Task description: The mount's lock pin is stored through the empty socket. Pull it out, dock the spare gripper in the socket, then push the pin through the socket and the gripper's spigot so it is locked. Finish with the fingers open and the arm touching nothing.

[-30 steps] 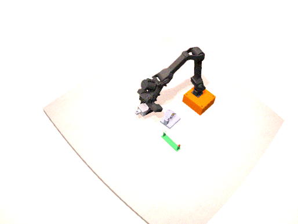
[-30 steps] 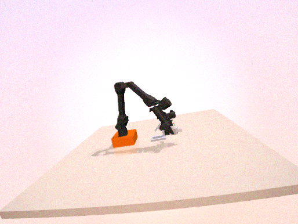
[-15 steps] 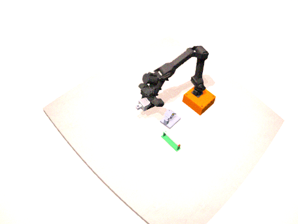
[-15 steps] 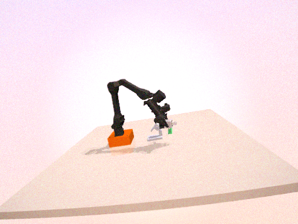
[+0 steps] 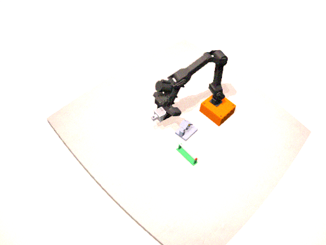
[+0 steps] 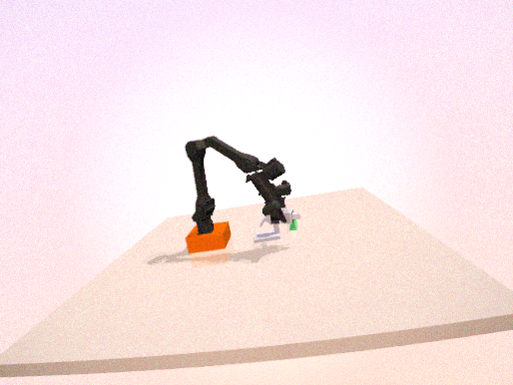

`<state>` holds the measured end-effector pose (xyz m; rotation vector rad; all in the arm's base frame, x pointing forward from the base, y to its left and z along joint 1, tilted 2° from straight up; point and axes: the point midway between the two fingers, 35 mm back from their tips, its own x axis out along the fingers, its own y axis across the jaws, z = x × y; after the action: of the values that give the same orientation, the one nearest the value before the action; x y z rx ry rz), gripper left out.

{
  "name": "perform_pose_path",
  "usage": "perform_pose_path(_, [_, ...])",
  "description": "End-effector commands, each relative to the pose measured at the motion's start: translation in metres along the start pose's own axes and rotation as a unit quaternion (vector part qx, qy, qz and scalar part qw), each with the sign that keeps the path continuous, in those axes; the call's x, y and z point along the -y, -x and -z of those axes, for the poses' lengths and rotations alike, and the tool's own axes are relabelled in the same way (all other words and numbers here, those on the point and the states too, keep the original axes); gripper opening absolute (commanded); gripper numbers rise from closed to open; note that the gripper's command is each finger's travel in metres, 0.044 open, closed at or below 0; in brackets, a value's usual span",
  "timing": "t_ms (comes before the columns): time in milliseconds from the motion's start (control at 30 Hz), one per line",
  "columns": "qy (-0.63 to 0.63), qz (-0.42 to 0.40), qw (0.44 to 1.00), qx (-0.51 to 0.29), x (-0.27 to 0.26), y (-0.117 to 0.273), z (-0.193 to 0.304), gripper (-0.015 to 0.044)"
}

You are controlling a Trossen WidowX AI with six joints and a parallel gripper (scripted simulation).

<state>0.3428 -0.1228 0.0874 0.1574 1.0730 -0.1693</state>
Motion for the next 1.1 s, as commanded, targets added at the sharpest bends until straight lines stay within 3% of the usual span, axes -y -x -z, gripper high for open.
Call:
perform_pose_path(0, [-0.011, -0.017, 1.0, -0.015, -0.001, -0.001, 0.008, 0.0])
perform_pose_path(1067, [-0.146, -0.172, 0.96, -0.168, -0.016, 0.014, 0.09, 0.0])
